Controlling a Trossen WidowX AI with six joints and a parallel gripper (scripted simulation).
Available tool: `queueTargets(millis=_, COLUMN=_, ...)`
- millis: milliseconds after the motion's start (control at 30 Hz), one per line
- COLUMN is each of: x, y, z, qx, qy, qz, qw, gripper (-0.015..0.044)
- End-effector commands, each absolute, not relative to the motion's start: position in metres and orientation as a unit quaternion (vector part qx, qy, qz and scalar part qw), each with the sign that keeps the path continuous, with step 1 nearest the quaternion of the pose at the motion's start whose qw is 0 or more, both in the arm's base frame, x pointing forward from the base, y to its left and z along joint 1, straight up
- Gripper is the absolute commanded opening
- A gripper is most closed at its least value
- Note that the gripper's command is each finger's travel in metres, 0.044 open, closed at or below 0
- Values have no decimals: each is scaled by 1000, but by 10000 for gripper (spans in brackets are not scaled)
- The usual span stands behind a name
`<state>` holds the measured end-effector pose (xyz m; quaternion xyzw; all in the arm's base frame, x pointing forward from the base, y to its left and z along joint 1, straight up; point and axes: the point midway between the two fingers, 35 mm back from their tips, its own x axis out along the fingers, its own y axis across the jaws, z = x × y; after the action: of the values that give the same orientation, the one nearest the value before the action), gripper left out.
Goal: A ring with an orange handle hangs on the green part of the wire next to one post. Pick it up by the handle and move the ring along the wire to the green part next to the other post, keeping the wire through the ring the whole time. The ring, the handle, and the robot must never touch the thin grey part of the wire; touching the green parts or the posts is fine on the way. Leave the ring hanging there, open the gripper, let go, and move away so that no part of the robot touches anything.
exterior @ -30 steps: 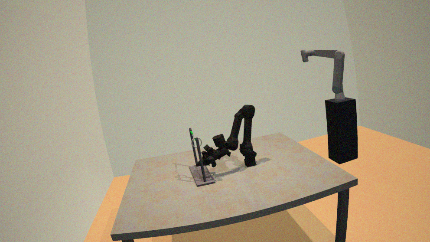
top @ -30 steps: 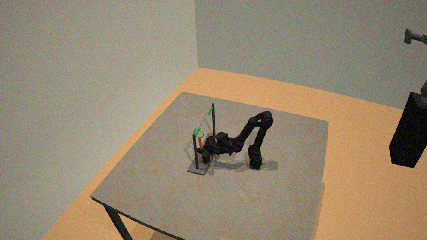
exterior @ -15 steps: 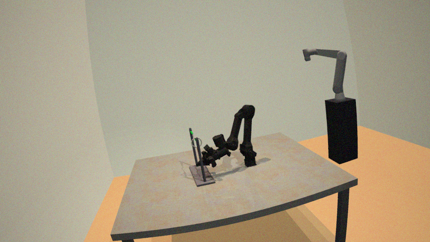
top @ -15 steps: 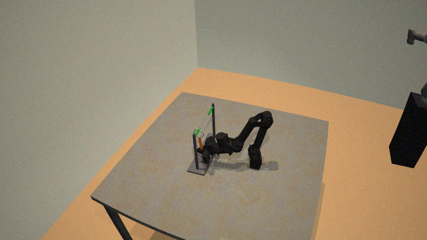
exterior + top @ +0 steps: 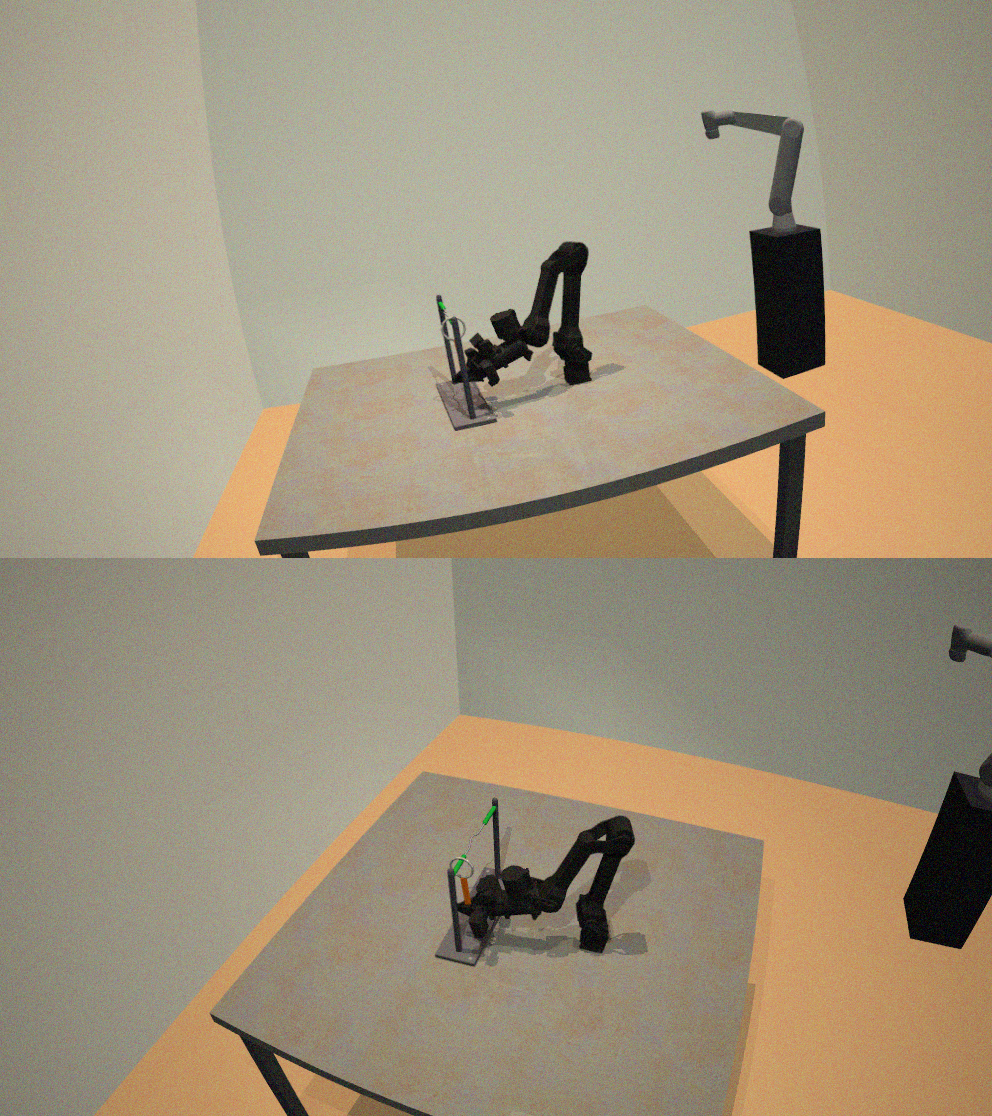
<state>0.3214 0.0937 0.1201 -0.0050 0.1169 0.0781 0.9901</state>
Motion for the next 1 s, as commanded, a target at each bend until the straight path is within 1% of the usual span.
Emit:
queueTargets(millis=0, x=321, y=93, z=119, qx=-3, qy=118, qz=75, qw=990, gripper=-150)
queueTargets(millis=400, x=321, y=94, z=120, qx=-5, qy=117, qz=78, qw=990, gripper=160)
queueTargets(millis=967, x=292, y=90, z=129, qx=-4, qy=119, qz=77, qw=990, gripper=160)
